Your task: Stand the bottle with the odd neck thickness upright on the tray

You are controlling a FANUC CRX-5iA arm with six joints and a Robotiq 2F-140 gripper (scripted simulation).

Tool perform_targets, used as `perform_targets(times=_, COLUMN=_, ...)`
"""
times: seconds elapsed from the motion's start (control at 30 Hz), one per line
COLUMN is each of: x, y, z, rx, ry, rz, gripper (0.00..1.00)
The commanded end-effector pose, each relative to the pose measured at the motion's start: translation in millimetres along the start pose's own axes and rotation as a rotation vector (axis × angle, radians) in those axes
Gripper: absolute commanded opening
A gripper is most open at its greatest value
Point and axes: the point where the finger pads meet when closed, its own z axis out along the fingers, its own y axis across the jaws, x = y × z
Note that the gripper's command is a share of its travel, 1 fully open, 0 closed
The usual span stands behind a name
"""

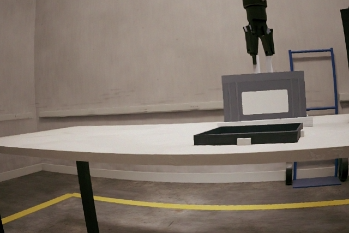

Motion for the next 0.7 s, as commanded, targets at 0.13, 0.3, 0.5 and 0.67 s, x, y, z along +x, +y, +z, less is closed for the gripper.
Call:
perform_targets(times=0.13, x=0.6, y=-0.3, z=3.4, rx=0.001, ry=0.001, rz=0.0, gripper=0.44)
perform_targets(times=0.3, x=0.7, y=-0.3, z=8.9, rx=0.001, ry=0.001, rz=0.0, gripper=0.44)
perform_targets(times=0.5, x=0.7, y=-0.3, z=16.4, rx=0.001, ry=0.001, rz=0.0, gripper=0.44)
perform_targets(times=0.67, x=0.7, y=-0.3, z=20.2, rx=0.001, ry=0.001, rz=0.0, gripper=0.44)
